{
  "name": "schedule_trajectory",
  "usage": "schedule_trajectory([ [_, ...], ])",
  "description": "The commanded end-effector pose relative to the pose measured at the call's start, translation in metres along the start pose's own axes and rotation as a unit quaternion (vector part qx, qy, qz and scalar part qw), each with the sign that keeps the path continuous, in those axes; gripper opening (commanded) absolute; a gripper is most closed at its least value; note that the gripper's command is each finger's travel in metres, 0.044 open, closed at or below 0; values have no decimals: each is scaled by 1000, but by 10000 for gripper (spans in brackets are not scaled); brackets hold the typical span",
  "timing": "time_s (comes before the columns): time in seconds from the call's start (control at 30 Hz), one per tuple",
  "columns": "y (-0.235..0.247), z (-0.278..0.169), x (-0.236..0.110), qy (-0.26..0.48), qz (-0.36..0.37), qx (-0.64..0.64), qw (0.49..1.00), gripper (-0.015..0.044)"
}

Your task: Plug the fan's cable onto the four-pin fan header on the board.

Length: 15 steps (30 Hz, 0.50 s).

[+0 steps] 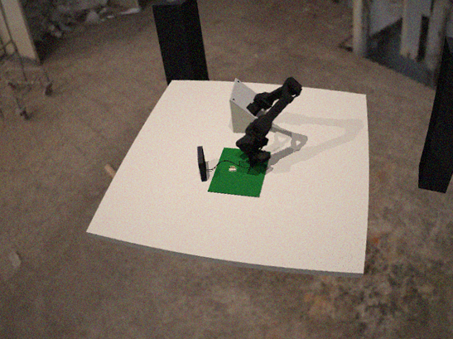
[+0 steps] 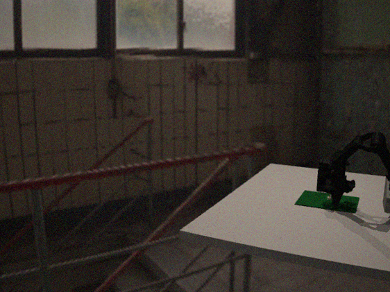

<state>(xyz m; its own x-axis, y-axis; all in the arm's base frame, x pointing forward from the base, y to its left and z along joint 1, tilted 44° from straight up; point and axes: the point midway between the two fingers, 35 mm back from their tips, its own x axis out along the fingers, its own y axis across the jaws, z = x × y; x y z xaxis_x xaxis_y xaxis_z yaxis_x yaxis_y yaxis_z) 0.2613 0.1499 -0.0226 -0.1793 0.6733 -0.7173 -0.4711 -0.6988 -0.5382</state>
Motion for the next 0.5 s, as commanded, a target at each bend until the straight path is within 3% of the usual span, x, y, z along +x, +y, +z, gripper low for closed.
schedule_trajectory([
  [0.0,-1,-3,-23,3,-1,0,1000,0],
  [0.1,0,-1,-49,1,-2,2,1000,0],
  [0.3,1,-5,-48,1,-1,14,1000,0],
  [0.47,9,-28,-49,2,-1,97,995,0],
])
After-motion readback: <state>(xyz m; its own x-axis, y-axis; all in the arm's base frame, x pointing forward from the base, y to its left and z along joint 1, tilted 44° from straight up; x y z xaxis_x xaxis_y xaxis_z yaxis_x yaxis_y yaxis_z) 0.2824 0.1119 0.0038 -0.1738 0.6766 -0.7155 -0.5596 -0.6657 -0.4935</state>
